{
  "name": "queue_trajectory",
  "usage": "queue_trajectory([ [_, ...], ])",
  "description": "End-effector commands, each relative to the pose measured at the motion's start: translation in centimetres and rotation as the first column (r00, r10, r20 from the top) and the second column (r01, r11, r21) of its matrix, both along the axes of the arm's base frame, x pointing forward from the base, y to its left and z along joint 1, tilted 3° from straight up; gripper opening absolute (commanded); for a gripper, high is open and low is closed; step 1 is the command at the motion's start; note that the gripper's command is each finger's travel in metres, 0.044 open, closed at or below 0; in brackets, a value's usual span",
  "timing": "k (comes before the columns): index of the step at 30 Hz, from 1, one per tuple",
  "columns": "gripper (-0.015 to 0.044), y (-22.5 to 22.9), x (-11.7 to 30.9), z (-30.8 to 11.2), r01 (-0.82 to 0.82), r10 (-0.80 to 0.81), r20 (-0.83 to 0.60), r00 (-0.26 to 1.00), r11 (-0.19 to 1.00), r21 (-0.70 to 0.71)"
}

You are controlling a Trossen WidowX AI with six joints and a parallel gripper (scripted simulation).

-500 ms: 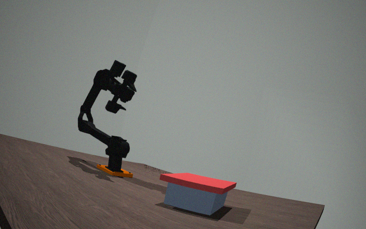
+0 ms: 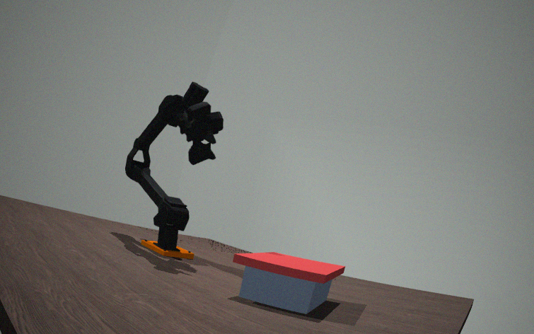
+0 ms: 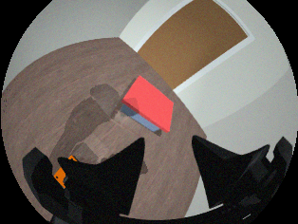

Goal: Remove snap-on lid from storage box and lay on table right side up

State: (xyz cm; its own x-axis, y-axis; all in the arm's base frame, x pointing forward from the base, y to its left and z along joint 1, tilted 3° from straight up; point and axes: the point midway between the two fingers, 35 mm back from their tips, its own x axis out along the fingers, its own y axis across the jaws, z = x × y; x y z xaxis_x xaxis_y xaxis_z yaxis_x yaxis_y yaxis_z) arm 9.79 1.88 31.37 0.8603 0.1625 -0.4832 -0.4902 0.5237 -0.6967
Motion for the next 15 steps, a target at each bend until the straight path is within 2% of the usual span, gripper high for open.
queue_trajectory([
  [1,0.0235,1.3,6.5,-1.5,0.332,-0.230,-0.261,0.938,0.814,0.477],
  [7,0.0235,1.4,9.5,-2.7,0.503,-0.288,-0.419,0.861,0.595,0.627],
  [10,0.0235,1.3,11.6,-3.8,0.620,-0.298,-0.544,0.785,0.385,0.684],
  [15,0.0235,1.0,14.1,-5.5,0.731,-0.267,-0.690,0.673,0.094,0.676],
])
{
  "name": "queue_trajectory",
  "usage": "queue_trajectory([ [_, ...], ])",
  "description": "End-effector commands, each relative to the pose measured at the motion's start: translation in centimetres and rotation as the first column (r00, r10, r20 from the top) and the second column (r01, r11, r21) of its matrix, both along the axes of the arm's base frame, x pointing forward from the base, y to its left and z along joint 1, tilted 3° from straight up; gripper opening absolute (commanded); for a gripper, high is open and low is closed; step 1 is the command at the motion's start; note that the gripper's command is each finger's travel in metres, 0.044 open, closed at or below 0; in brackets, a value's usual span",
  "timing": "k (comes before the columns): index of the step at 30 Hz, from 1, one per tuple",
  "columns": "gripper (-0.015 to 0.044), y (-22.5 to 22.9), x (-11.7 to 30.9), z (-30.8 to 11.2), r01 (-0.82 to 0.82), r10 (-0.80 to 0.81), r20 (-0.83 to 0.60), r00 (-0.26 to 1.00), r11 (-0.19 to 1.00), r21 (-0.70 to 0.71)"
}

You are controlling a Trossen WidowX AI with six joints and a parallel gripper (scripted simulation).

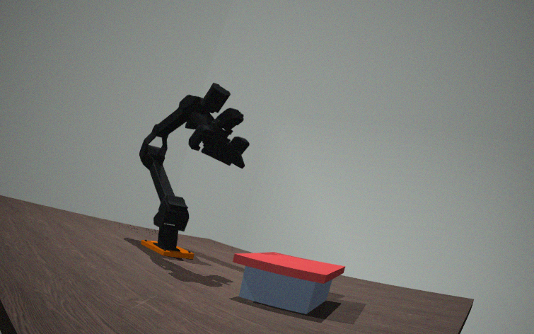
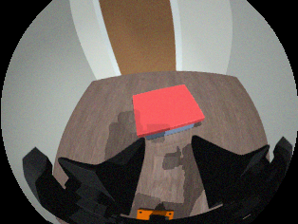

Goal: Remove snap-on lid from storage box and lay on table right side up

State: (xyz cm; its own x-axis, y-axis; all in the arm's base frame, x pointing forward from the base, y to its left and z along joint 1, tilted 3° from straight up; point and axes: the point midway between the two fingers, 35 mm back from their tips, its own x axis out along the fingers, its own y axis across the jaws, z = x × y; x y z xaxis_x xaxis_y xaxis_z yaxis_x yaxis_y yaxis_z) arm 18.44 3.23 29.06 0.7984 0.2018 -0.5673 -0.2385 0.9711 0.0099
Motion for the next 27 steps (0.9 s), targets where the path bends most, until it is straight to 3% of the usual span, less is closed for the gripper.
queue_trajectory([
  [1,0.0235,-0.4,5.6,-3.3,0.373,-0.266,-0.282,0.922,0.805,0.461],
  [6,0.0235,-1.0,8.1,-5.5,0.578,-0.335,-0.476,0.813,0.554,0.599],
  [12,0.0235,-1.8,9.9,-7.6,0.726,-0.332,-0.647,0.687,0.274,0.631],
  [27,0.0235,-1.9,10.0,-7.8,0.733,-0.330,-0.656,0.679,0.257,0.630],
])
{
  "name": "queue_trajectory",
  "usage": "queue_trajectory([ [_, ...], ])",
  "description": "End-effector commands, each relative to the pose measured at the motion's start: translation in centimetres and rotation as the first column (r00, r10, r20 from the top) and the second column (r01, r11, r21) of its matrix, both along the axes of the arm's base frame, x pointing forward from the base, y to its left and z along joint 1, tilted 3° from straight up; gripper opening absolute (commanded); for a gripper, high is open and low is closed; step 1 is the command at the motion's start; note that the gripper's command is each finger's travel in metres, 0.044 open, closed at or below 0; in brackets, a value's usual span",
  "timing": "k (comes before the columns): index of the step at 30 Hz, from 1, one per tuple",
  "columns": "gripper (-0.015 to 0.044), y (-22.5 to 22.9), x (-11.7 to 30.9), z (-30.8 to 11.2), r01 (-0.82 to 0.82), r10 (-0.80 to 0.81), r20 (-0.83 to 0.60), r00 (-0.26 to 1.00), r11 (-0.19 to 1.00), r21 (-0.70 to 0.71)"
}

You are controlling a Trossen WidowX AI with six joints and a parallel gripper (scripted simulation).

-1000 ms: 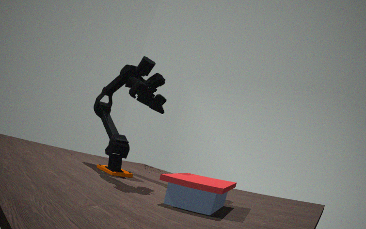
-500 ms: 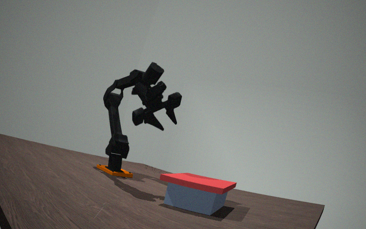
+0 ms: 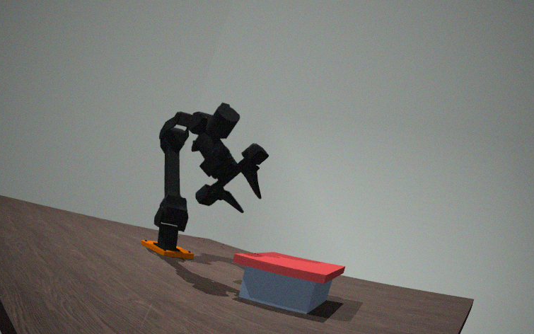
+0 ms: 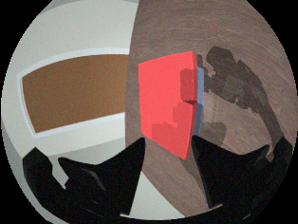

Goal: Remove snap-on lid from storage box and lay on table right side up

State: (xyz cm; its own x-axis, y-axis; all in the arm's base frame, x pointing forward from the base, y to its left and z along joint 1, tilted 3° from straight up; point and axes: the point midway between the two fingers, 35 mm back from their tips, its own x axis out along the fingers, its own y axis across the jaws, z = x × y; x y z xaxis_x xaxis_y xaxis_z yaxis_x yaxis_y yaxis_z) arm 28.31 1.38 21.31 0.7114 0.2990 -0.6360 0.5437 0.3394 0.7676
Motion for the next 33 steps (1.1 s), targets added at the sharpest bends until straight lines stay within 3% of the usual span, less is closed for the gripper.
queue_trajectory([
  [1,0.0235,0.0,0.1,0.0,0.005,-0.005,-0.002,1.000,1.000,0.010],
  [6,0.0235,-0.1,0.3,-0.7,0.010,-0.010,-0.004,1.000,1.000,0.019],
  [12,0.0235,-0.3,0.4,-6.6,0.010,-0.010,-0.004,1.000,1.000,0.019],
  [33,0.0235,0.2,2.3,-8.2,0.009,-0.009,-0.004,1.000,1.000,0.018],
])
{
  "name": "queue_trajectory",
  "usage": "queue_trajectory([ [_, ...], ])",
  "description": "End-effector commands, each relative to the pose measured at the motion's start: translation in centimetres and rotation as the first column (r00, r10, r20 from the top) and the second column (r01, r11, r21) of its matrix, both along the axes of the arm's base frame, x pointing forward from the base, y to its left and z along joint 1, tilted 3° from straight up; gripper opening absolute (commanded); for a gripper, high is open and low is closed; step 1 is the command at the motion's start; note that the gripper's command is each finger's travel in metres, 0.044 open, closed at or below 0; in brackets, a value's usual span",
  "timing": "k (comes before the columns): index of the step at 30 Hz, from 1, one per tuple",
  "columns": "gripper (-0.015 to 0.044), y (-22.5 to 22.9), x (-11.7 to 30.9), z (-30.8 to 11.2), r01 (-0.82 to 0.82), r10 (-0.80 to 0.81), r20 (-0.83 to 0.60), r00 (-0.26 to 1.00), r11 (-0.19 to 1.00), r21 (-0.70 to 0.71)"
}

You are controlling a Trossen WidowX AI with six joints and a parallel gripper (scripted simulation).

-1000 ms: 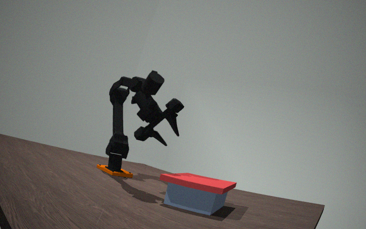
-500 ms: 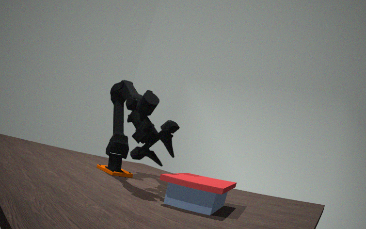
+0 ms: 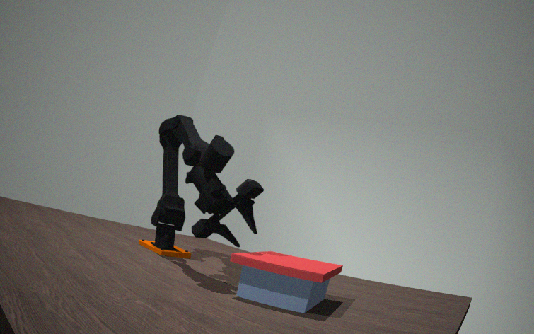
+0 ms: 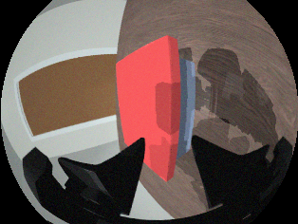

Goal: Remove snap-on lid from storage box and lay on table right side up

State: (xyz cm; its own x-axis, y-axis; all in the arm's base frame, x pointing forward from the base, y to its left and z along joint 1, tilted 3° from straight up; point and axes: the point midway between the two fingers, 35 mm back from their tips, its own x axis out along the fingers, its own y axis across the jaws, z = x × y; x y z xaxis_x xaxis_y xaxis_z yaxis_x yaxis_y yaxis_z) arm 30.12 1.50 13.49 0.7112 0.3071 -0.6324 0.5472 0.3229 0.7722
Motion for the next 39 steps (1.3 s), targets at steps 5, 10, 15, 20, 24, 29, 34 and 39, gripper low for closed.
queue_trajectory([
  [5,0.0235,0.3,1.1,-0.9,0.004,-0.004,-0.001,1.000,1.000,0.000],
  [10,0.0235,0.6,1.6,-1.4,0.004,-0.004,0.000,1.000,1.000,0.001],
  [15,0.0235,0.9,2.2,-1.9,0.004,-0.004,0.001,1.000,1.000,0.001],
  [20,0.0235,1.2,2.7,-2.4,0.005,-0.005,0.001,1.000,1.000,0.002],
  [24,0.0235,1.4,3.2,-2.9,0.005,-0.005,0.002,1.000,1.000,0.002],
  [29,0.0235,1.7,3.6,-3.4,0.005,-0.005,0.003,1.000,1.000,0.003],
  [34,0.0208,1.7,3.6,-3.4,0.005,-0.005,0.003,1.000,1.000,0.003],
  [39,0.0175,1.7,3.6,-3.4,0.005,-0.005,0.003,1.000,1.000,0.003],
])
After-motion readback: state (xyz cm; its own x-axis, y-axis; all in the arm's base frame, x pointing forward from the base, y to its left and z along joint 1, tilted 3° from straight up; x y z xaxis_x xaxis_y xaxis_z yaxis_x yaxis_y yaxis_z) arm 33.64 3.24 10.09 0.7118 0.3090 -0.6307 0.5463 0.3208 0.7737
